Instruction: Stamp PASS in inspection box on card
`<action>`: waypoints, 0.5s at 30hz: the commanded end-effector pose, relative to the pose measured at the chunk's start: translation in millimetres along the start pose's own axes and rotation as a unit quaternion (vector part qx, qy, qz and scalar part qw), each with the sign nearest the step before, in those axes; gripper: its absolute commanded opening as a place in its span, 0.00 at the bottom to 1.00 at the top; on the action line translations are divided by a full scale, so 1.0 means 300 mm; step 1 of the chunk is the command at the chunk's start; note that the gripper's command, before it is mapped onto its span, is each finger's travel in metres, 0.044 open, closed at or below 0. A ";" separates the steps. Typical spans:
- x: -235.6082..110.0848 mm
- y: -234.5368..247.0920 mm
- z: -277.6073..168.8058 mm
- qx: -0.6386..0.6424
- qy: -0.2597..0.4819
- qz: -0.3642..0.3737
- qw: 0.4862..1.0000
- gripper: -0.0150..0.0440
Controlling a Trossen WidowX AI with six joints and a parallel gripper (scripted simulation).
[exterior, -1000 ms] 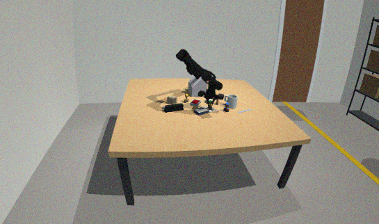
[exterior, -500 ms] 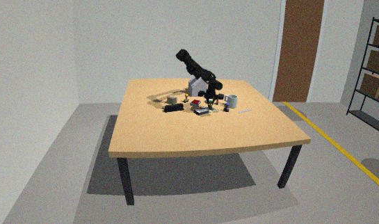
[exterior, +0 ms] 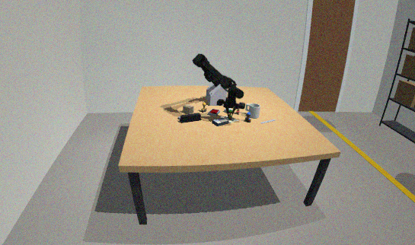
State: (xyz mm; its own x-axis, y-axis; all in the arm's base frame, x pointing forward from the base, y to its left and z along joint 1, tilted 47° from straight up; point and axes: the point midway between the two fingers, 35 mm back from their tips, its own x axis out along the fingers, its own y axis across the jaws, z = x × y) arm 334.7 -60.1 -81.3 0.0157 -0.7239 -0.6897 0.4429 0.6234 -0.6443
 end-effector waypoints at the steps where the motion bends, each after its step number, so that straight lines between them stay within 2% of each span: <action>1: 0.004 -0.002 0.002 0.002 0.000 -0.002 1.000 0.25; 15: -0.019 -0.002 0.003 0.002 0.000 -0.001 1.000 0.25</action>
State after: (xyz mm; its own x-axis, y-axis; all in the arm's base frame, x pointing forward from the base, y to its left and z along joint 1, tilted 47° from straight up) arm 334.7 -57.7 -78.5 0.0144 -0.7254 -0.6882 0.4432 0.6216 -0.6459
